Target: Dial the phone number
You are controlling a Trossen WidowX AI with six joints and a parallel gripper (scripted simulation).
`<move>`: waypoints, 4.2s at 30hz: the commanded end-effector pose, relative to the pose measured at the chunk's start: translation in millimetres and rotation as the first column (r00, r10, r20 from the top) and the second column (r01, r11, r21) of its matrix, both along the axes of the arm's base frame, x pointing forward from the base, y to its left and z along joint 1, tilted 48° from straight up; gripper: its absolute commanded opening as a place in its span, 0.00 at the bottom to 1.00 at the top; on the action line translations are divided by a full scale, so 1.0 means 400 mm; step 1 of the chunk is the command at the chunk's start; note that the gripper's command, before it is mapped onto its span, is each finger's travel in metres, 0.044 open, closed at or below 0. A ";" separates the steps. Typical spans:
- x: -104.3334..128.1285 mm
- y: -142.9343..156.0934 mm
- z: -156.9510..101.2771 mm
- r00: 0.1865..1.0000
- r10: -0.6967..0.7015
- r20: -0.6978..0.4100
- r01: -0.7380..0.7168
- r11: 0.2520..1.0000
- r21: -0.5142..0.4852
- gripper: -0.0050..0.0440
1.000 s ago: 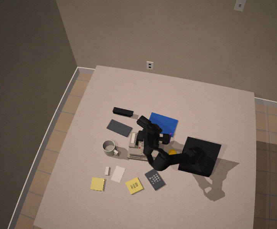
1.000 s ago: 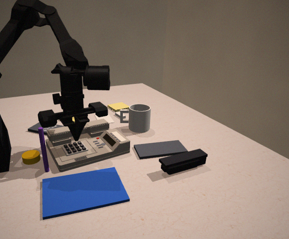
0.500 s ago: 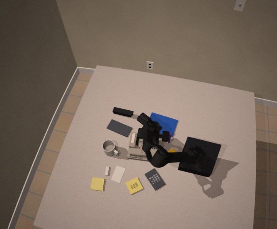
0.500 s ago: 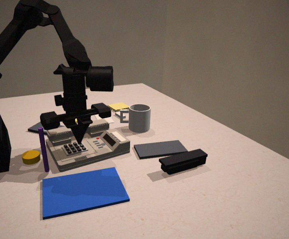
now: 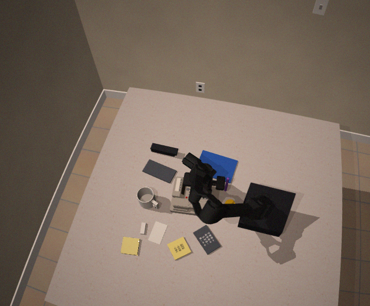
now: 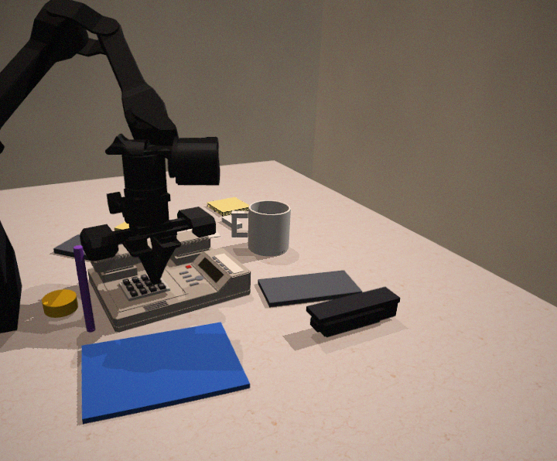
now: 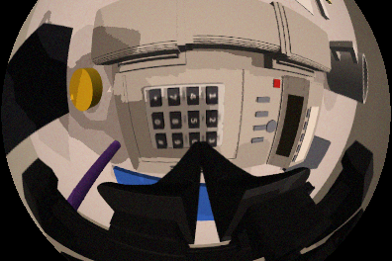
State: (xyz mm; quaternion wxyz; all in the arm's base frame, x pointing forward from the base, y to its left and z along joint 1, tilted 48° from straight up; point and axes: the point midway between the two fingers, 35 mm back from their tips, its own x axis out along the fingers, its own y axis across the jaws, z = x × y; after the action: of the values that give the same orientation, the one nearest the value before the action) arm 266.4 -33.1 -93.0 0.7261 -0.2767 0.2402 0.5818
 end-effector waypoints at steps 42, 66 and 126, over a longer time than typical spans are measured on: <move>-0.004 0.022 -0.018 1.000 0.003 -0.012 -0.003 1.000 0.011 0.00; -0.003 0.024 -0.020 1.000 0.003 -0.012 -0.003 1.000 0.011 0.00; 0.033 0.045 0.024 1.000 0.003 -0.012 -0.003 1.000 0.011 0.00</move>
State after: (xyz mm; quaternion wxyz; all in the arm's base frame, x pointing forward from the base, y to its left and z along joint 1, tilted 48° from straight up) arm 280.7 -16.8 -82.2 0.7258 -0.2730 0.2404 0.5838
